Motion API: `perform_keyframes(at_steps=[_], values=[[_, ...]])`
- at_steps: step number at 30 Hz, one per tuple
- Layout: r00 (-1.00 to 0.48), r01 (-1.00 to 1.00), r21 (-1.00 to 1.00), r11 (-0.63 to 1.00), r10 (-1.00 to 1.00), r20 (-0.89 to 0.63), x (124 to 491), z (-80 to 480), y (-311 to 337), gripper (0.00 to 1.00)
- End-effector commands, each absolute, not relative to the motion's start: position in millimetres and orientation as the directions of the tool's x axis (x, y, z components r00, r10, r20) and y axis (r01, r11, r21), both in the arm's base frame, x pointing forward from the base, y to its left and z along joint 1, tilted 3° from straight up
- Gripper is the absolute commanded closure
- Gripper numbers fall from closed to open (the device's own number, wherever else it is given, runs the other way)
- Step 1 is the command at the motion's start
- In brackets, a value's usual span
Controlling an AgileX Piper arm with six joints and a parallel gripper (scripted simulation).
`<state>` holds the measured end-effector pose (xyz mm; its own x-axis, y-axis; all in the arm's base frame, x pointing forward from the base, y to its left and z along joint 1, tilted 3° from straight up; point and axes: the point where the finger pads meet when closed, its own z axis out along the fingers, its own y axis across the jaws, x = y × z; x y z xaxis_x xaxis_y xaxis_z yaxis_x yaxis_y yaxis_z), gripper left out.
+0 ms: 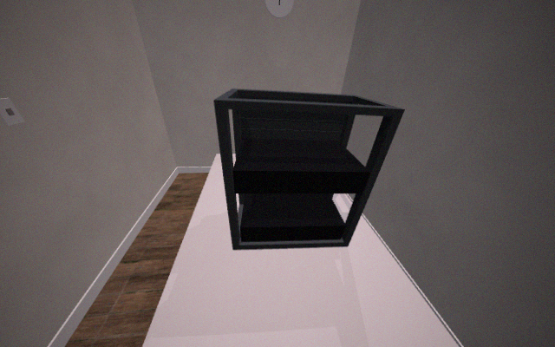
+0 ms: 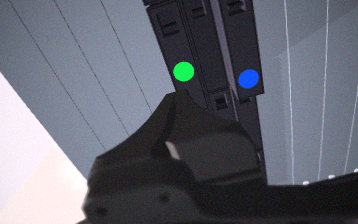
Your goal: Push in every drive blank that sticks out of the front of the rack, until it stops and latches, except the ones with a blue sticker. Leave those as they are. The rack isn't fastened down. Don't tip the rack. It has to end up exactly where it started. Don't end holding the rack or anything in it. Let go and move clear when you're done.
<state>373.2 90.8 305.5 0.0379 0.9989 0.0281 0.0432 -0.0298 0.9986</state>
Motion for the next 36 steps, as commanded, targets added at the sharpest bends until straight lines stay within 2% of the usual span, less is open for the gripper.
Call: perform_keyframes(at_steps=[1,6,12,18,36], values=[[0.039,0.043,0.999,-0.03,0.999,0.028,373,306,93,1.0],[0.039,0.043,0.999,-0.03,0.999,0.028,375,306,94,1.0],[0.039,0.043,0.999,-0.03,0.999,0.028,396,305,93,1.0],[0.039,0.043,0.999,-0.03,0.999,0.028,438,303,91,1.0],[0.039,0.043,0.999,-0.03,0.999,0.028,440,303,91,1.0]])
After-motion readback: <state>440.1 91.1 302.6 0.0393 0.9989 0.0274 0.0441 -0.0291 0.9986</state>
